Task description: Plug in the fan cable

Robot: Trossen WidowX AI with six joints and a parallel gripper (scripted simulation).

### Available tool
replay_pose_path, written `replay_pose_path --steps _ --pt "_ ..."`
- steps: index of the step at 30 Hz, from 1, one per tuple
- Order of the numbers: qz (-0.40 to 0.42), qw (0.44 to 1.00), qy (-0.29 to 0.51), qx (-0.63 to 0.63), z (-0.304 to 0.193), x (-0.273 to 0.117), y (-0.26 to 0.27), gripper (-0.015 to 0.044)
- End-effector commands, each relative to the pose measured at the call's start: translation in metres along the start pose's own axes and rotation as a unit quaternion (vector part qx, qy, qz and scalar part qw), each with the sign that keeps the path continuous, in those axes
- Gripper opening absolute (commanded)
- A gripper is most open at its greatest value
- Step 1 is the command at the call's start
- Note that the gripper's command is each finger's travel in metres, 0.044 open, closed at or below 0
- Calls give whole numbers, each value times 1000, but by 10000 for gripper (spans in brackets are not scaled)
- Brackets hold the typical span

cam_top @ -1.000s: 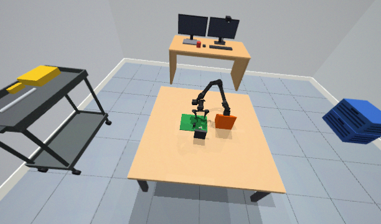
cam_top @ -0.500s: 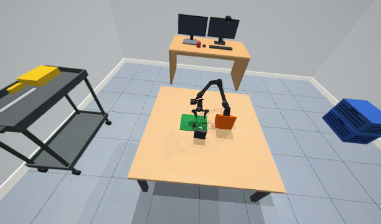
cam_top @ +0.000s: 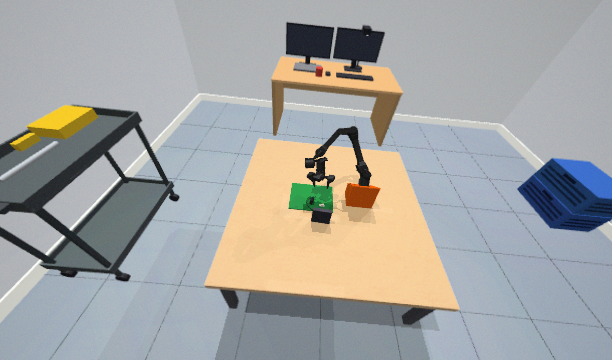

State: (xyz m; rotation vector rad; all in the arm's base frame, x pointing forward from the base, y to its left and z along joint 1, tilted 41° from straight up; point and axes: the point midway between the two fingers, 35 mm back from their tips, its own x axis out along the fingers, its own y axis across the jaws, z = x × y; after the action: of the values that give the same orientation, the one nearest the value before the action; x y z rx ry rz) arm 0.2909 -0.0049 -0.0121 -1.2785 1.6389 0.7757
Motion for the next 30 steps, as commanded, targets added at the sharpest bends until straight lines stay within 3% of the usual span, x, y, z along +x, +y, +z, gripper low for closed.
replay_pose_path --steps 1,11,17,25,30 --pt "-34 998 43 14 2 -9 -3 440" --pt "-121 986 112 40 9 -33 -9 440" --pt "-99 990 93 31 11 -28 -8 440" --pt "-117 987 108 16 105 -49 -5 440" --pt "-119 986 113 14 112 -50 -4 440"
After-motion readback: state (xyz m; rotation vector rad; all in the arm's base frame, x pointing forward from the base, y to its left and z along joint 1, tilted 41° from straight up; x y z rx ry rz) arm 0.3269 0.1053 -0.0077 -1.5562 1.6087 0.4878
